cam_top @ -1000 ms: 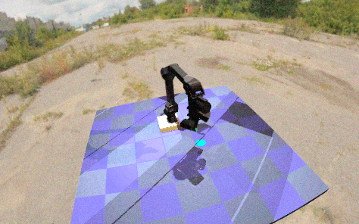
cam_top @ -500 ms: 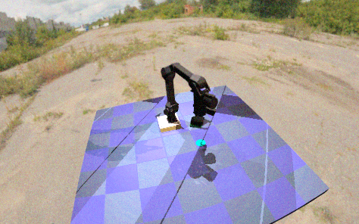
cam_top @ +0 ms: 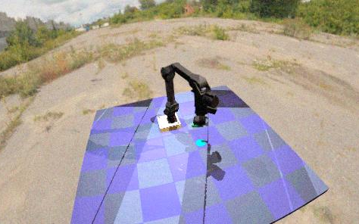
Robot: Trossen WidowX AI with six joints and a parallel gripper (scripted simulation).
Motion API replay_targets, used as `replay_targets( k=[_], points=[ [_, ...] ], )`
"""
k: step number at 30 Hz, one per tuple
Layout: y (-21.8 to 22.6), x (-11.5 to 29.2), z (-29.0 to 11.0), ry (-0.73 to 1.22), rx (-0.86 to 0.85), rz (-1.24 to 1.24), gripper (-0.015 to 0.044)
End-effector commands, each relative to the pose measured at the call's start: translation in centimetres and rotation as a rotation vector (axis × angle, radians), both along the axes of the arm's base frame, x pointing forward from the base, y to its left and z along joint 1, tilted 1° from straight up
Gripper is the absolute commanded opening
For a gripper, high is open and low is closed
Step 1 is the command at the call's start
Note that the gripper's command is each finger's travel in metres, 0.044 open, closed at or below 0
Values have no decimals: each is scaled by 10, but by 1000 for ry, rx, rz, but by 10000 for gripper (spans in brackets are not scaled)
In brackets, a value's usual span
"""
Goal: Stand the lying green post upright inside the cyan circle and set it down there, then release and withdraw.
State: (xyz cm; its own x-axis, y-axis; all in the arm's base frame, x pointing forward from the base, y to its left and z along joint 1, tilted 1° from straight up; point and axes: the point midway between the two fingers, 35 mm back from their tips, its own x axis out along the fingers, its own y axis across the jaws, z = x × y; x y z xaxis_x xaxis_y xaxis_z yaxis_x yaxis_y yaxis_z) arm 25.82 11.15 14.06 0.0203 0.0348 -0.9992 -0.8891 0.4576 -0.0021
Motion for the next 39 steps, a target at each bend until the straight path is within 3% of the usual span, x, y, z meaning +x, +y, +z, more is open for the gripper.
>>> replay_targets(
  k=[1,39],
  points=[
    [1,1,-2,-7,34,-10,23],
    [7,21,-23,-86,304,-119,23]
  ],
)
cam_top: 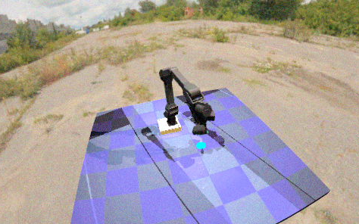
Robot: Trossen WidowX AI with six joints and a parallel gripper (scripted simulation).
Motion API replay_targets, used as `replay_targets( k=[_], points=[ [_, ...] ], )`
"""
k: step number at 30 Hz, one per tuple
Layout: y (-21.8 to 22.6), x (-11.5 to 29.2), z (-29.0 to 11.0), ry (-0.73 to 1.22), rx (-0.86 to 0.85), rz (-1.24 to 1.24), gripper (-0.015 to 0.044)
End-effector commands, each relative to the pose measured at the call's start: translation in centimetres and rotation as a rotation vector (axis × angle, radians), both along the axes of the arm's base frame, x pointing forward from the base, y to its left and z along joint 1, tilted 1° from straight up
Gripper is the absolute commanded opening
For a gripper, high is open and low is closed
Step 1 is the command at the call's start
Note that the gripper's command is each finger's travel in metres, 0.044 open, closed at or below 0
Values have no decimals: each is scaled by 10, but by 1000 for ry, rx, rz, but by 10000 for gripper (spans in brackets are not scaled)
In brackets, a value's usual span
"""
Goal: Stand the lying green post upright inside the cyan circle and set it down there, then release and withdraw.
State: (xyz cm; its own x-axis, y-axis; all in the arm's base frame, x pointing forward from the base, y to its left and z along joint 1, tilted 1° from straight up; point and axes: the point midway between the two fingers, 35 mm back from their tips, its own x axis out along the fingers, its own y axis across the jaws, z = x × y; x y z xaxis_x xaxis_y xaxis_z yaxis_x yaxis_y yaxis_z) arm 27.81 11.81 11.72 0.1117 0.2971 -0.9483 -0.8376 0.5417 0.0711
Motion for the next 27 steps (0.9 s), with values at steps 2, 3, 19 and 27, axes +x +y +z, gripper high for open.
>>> replay_targets(
  k=[2,3,19,27],
  points=[
    [1,2,-1,-16,43,-16,23],
    [1,3,-1,-18,50,-19,23],
    [1,10,-6,-60,159,-52,23],
    [0,13,-7,-83,212,-66,23]
  ],
)
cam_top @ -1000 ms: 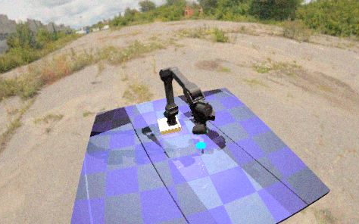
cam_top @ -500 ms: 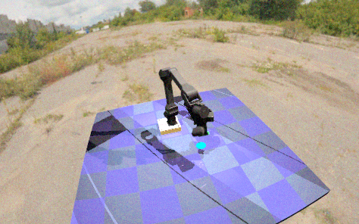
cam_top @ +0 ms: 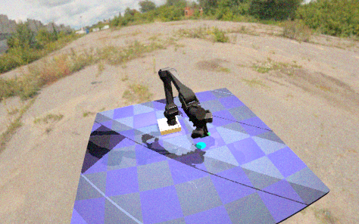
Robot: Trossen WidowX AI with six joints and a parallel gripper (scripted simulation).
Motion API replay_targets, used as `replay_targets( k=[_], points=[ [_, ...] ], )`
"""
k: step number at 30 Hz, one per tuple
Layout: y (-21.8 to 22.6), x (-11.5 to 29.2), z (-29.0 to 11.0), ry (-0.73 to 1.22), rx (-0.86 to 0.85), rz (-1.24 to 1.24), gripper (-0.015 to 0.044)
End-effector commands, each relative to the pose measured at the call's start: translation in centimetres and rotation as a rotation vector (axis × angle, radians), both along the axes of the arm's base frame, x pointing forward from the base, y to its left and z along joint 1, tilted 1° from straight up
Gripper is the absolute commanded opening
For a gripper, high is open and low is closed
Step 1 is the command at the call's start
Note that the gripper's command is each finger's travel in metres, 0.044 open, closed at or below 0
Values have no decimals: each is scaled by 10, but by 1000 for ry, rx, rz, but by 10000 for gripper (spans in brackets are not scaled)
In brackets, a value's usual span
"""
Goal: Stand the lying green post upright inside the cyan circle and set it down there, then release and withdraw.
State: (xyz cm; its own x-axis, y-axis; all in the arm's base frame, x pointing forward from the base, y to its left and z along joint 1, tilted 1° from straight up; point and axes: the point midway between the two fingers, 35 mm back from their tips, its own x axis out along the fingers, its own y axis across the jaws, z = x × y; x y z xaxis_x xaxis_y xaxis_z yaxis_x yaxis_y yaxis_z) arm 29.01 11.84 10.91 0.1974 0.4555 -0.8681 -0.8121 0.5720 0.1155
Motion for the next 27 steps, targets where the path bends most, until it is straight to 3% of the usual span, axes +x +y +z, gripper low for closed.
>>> replay_targets(
  k=[1,27],
  points=[
    [0,1,1,-16,35,-10,23],
    [-4,8,-1,-98,199,-43,23]
  ],
)
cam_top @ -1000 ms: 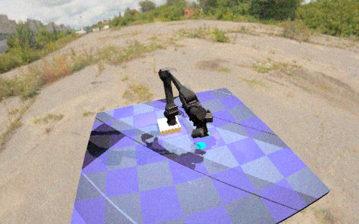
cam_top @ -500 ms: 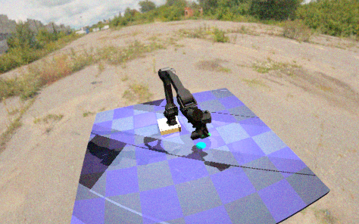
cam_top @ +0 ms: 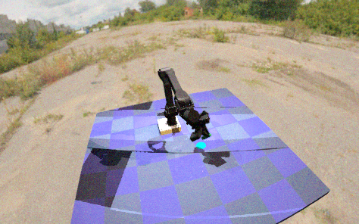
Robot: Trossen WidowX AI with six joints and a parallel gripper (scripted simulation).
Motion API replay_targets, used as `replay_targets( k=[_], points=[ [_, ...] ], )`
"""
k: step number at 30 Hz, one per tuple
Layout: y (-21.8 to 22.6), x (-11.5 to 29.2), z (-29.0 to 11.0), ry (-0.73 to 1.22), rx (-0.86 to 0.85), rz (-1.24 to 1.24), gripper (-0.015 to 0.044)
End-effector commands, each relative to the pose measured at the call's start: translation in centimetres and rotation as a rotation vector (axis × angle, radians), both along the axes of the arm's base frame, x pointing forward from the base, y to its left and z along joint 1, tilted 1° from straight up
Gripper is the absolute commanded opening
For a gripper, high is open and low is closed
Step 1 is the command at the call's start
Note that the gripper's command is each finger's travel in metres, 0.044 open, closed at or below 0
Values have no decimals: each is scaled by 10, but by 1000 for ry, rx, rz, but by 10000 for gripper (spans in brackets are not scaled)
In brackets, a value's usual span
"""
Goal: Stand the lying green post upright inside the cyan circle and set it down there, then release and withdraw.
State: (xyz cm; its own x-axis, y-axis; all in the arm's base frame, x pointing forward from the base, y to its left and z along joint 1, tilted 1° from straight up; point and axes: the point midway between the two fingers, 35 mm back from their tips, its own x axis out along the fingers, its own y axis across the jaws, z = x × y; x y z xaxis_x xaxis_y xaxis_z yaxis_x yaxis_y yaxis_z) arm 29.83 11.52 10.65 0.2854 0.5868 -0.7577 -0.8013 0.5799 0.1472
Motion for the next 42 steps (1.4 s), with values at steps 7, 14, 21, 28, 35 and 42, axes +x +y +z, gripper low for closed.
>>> replay_targets(
  k=[7,14,21,28,35,42],
  points=[
    [-2,1,2,-38,68,-11,23],
    [-4,2,2,-63,109,-15,23],
    [-5,2,3,-89,148,-18,23],
    [-7,2,4,-115,187,-20,23],
    [-9,1,5,-142,224,-21,23],
    [-12,0,6,-169,260,-20,23]
  ],
)
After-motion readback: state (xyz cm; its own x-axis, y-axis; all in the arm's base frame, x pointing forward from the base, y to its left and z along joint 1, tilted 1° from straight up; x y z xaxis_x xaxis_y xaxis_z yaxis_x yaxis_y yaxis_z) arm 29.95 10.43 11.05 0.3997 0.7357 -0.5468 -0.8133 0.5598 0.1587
